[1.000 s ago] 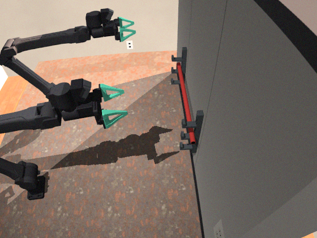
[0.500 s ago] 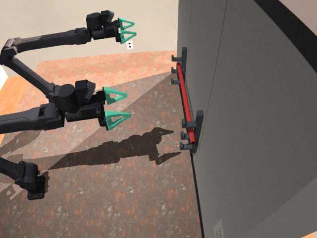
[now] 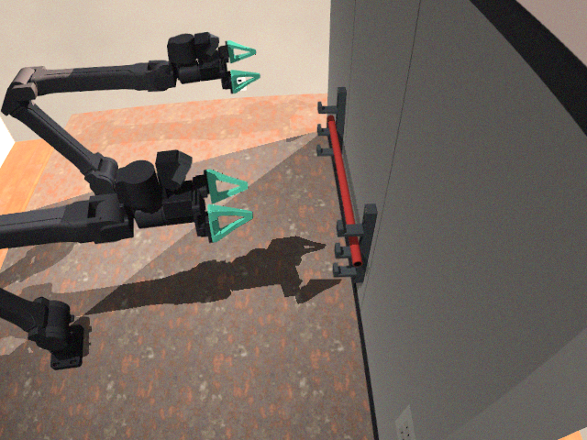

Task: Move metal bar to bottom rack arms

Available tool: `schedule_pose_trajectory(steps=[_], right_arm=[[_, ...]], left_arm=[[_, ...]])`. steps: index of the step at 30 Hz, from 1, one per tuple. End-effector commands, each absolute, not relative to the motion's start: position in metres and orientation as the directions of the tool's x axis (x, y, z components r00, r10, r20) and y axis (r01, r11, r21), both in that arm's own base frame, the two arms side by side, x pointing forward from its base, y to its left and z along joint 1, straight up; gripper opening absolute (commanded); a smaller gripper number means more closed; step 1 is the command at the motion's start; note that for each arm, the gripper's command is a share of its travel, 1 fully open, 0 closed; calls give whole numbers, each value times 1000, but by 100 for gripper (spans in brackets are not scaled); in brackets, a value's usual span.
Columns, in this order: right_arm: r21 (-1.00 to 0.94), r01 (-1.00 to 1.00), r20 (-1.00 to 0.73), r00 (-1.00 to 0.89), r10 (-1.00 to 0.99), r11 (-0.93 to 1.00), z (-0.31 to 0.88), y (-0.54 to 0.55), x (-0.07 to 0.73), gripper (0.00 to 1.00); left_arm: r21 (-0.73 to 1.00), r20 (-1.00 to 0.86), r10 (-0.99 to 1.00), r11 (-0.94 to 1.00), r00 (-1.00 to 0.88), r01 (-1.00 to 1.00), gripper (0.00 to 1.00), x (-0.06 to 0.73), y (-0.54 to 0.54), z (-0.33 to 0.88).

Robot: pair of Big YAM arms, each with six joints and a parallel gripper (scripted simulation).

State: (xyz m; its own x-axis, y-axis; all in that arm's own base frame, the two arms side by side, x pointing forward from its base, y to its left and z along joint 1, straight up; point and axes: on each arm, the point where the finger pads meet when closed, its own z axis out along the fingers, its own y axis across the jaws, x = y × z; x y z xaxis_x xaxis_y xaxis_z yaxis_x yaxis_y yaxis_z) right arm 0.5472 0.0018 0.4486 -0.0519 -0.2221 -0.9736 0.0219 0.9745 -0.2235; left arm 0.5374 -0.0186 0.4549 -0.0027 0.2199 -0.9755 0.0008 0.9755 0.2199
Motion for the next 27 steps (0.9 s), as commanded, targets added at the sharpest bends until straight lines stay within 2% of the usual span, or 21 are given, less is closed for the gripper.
schedule_pose_trajectory(steps=[1, 27], right_arm=[[-294, 18, -955, -36, -294, 955, 445, 7, 553, 100], [-558, 28, -829, -64, -556, 829, 408, 15, 583, 100]], left_arm=[[295, -956, 295, 955, 9, 15, 100, 545, -31, 445], [558, -829, 558, 829, 33, 23, 100, 567, -58, 408]])
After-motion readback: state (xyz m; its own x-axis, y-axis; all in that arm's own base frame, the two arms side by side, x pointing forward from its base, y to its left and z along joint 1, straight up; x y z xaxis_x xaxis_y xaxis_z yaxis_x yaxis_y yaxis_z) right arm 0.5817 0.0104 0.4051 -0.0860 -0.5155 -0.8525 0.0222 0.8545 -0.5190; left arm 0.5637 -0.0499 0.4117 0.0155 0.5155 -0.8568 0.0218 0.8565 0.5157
